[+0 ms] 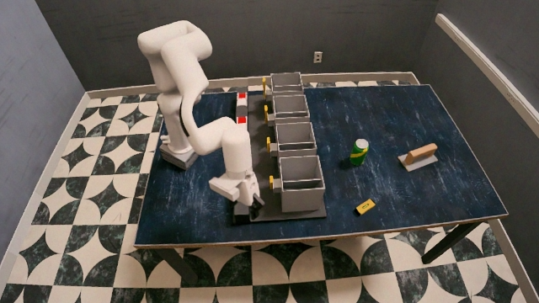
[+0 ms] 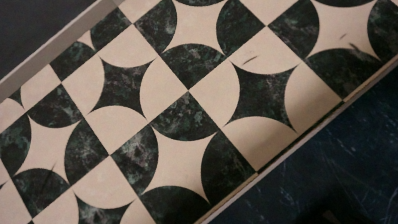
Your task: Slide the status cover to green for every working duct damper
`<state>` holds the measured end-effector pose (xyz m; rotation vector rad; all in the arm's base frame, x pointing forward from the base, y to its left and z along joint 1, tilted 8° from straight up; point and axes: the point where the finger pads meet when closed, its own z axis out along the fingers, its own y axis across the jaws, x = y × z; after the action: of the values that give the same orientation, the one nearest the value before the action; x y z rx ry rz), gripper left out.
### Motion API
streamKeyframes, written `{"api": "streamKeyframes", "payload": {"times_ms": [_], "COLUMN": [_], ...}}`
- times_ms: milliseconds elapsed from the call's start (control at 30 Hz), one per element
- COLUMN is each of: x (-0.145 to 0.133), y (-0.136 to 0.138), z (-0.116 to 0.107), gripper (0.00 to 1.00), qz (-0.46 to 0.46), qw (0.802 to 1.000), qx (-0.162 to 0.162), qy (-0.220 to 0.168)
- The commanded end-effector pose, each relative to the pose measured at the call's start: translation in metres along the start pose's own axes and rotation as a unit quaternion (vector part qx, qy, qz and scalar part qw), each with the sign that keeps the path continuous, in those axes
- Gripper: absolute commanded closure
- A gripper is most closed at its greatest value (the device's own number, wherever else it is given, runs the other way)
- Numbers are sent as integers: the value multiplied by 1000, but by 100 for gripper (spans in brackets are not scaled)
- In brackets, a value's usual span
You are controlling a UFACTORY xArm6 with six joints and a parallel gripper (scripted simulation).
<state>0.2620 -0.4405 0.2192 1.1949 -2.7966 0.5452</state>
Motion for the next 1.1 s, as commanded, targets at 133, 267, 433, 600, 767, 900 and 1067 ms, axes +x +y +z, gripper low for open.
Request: {"api": "streamKeyframes", "payload": {"times_ms": [133,267,433,600,767,900,1067], "x": [1,1,1,0,-23,-57,-73], "y": [-2,-2,-2,-2,-16,-34,-40], "z": [-2,-2,-2,-2,-10,-22,-28], "gripper": [0,0,0,0,0,0,0], "qz": [0,0,0,2,53,122,151], "qw": [1000,1000,1000,1000,999,992,988], "qx": [2,2,2,2,-5,-18,-25], "qy": [1,1,1,0,-12,-27,-33]}}
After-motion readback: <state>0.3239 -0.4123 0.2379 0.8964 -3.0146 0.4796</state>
